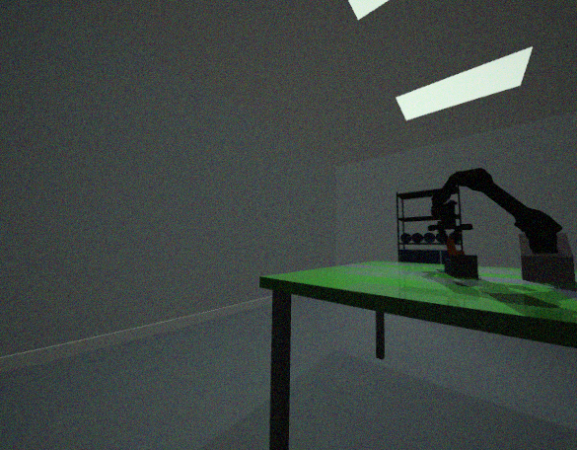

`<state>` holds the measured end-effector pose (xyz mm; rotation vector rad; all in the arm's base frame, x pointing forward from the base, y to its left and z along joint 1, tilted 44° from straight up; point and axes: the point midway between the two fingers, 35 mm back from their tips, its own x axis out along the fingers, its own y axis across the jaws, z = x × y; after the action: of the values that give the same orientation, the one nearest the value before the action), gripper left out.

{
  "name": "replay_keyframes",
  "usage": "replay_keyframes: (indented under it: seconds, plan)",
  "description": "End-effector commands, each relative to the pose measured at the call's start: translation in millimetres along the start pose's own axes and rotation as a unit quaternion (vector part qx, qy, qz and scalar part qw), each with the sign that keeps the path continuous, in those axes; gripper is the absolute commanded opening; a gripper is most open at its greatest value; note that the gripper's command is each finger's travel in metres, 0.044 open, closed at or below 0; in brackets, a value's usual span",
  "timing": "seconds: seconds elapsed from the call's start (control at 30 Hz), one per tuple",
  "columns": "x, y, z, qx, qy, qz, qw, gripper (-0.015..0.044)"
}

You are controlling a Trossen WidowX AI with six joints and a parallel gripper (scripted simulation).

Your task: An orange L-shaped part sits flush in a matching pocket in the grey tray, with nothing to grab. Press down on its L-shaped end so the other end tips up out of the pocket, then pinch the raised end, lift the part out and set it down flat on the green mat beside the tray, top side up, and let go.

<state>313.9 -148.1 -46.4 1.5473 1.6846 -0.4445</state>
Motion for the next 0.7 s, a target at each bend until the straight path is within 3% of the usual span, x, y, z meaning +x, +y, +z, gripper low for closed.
replay_keyframes:
  seconds: [0.0, 0.67]
  plan:
    - [9, 1, -1, 0.002, 0.003, 0.002, 1.000, 0.0000]
    - [40, 1, -2, 0.002, 0.003, 0.002, 1.000, 0.0000]
